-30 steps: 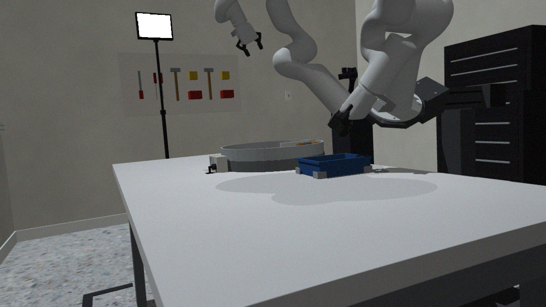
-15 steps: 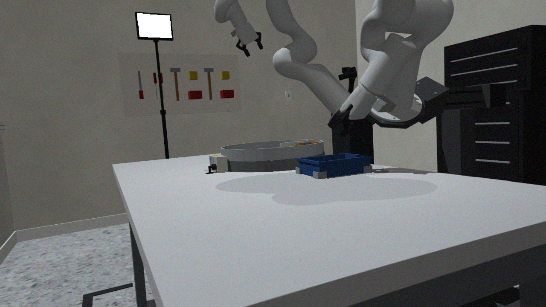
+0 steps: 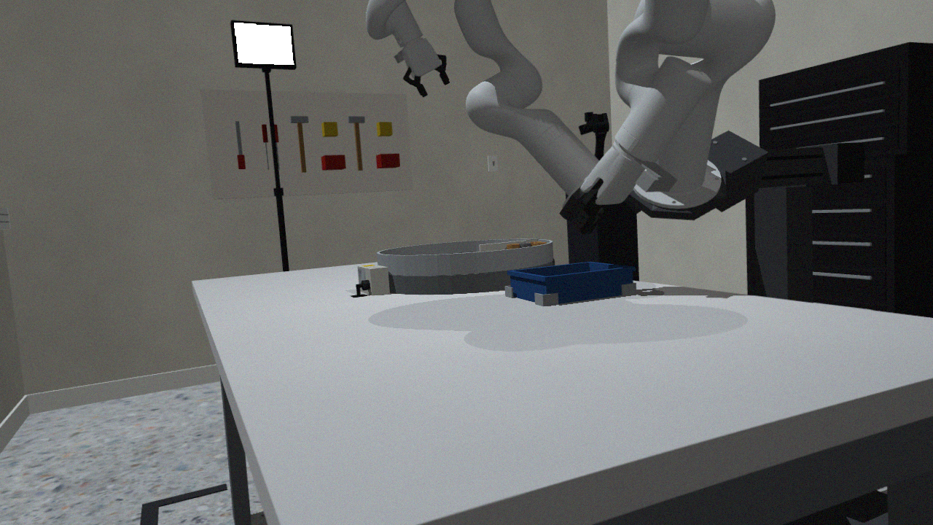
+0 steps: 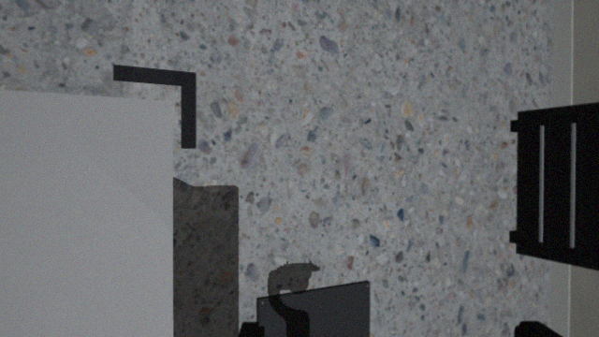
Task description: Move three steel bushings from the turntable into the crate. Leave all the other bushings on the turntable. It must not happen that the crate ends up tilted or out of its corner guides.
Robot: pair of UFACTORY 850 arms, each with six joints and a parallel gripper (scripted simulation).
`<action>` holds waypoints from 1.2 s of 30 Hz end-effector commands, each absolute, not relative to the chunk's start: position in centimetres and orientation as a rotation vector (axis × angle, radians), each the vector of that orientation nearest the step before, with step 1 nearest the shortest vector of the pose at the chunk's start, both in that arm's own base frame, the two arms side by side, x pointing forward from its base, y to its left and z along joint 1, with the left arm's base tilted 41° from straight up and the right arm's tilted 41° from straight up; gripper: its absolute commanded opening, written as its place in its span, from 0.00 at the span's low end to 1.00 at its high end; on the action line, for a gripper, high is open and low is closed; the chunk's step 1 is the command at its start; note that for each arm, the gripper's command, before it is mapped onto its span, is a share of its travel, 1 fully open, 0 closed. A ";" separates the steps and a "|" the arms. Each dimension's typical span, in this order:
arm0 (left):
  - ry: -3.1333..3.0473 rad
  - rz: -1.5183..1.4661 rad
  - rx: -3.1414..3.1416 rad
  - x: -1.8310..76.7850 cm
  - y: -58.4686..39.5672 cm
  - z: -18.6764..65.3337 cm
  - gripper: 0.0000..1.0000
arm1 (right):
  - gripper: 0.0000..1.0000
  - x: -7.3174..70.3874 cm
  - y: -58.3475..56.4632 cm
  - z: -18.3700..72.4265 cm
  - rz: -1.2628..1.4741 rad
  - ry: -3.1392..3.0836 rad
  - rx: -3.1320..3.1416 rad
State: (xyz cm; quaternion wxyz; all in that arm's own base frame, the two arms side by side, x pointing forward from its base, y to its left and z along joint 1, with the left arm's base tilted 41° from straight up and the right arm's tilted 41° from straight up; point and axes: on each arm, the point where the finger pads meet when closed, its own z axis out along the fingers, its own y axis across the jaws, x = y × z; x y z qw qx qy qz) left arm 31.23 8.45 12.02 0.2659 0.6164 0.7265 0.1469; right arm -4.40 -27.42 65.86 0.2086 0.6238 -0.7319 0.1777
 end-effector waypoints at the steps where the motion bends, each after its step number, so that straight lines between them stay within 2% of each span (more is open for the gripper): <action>1: 1.961 0.397 1.665 31.2 8.4 12.0 0.12 | 1.00 -4.4 -27.4 65.9 0.496 -2.035 1.735; 36: 2.008 0.419 1.635 31.4 7.4 11.4 0.11 | 1.00 -4.4 -27.4 65.9 0.496 -2.035 1.735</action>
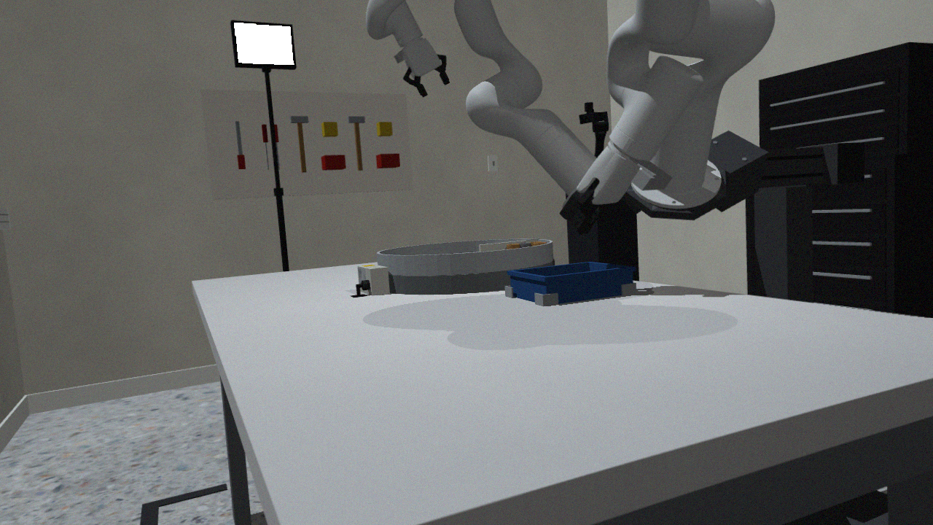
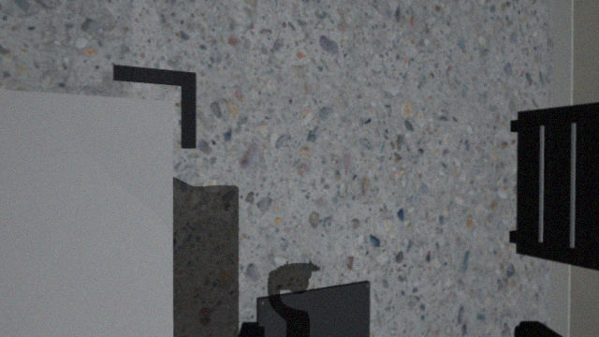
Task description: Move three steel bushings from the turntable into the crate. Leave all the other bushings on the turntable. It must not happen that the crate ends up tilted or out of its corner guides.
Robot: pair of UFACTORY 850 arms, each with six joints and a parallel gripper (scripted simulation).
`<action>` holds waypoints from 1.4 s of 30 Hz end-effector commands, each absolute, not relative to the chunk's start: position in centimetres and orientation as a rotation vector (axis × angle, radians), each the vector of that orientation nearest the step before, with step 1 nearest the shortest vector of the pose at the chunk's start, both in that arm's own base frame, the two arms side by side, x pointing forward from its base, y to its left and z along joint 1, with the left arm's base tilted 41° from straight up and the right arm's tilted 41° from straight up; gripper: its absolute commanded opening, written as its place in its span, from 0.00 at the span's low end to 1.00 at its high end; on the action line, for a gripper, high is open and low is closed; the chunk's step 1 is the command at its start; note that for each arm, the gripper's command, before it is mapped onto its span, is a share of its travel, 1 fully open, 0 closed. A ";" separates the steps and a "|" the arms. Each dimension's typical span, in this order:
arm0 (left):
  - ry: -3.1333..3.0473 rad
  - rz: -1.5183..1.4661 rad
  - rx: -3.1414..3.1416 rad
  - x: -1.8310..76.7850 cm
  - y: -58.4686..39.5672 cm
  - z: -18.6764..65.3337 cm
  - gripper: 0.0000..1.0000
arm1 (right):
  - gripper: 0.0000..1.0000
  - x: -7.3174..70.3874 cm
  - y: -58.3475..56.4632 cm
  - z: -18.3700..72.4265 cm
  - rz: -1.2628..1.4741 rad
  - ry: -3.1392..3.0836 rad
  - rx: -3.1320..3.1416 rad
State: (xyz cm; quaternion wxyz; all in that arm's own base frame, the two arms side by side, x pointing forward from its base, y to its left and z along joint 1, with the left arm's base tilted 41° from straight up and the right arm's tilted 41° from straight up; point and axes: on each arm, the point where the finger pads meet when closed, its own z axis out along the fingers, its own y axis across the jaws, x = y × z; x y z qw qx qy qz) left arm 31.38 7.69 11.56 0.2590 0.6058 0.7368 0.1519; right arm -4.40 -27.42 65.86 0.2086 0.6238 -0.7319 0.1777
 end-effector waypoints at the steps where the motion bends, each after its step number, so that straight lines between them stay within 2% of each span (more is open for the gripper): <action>1: 2.012 0.421 1.633 31.4 7.4 11.4 0.11 | 1.00 -4.4 -27.4 65.9 0.496 -2.035 1.735; 42: 2.385 0.635 1.421 30.4 0.8 6.2 0.11 | 1.00 -4.4 -27.4 65.9 0.496 -2.035 1.735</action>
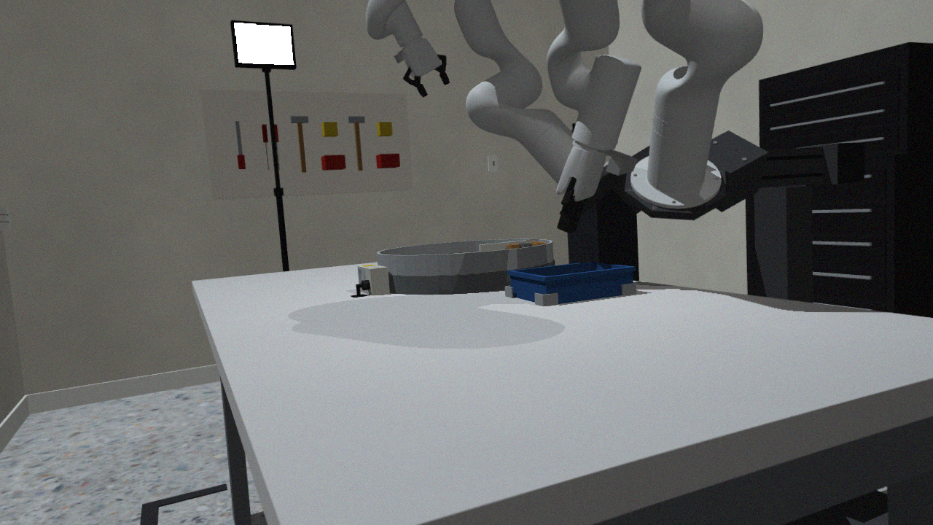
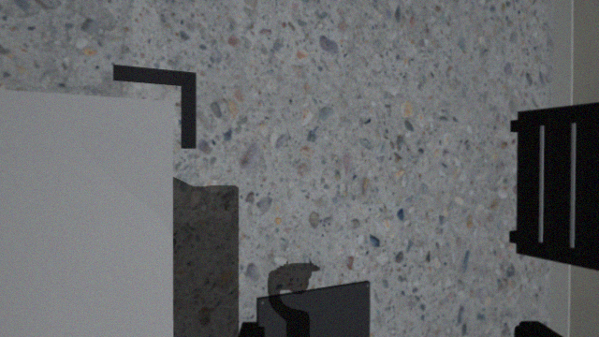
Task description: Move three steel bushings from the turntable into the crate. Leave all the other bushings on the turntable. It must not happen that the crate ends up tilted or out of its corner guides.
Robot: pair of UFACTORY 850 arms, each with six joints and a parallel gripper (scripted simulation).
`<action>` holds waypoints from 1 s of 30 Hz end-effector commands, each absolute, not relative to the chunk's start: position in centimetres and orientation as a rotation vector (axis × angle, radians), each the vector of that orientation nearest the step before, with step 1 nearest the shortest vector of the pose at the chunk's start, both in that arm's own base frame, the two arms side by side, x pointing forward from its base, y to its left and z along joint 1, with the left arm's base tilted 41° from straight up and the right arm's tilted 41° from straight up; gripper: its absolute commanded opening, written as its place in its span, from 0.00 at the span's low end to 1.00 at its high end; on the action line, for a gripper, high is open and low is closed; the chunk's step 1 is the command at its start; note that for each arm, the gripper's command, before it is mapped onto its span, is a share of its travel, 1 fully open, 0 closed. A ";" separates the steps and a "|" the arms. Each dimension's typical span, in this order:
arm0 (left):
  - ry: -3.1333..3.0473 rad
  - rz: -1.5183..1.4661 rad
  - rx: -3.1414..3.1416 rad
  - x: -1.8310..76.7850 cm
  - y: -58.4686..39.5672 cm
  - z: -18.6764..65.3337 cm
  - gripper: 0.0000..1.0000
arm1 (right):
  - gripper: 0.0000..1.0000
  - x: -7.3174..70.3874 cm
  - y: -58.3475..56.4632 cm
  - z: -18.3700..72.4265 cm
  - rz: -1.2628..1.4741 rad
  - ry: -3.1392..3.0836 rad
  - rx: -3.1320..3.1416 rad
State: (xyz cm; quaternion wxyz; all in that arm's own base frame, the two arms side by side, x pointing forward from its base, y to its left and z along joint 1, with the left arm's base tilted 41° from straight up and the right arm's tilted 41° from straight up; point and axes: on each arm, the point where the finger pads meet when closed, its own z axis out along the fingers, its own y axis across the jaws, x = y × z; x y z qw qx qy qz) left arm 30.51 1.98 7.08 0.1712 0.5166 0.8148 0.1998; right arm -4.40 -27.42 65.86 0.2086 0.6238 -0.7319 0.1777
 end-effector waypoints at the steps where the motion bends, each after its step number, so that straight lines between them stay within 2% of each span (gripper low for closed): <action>1: 2.403 0.645 1.409 30.4 0.5 5.9 0.11 | 1.00 -4.4 -27.4 65.9 0.496 -2.035 1.735; 30: 2.814 0.919 1.027 29.5 -7.8 -0.5 0.11 | 1.00 -4.4 -27.4 65.9 0.496 -2.035 1.735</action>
